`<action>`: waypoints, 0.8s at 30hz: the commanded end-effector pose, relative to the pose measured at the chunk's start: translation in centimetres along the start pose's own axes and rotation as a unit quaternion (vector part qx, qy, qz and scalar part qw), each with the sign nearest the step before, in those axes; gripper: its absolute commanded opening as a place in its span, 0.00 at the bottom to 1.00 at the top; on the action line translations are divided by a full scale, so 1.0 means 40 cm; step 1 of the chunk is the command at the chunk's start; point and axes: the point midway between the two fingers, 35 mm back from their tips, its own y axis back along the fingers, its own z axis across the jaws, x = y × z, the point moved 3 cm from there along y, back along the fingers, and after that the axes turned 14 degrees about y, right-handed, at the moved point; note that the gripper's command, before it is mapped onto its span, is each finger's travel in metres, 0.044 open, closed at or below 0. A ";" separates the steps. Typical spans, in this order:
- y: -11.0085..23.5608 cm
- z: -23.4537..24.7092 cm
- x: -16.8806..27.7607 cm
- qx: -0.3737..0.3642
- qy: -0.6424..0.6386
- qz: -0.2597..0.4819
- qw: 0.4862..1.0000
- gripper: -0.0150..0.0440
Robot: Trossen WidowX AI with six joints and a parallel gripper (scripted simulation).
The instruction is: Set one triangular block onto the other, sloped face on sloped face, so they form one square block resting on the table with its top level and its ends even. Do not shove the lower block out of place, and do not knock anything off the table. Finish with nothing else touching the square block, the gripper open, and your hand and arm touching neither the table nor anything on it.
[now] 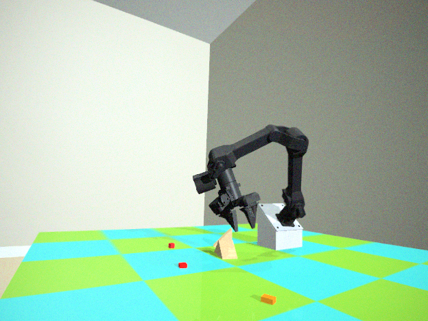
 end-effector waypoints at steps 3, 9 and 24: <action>-0.033 0.025 -0.045 0.204 -0.334 0.046 0.919 1.00; -0.041 0.036 -0.061 0.273 -0.447 0.007 0.852 1.00; -0.051 0.081 -0.117 0.373 -0.658 -0.197 0.624 1.00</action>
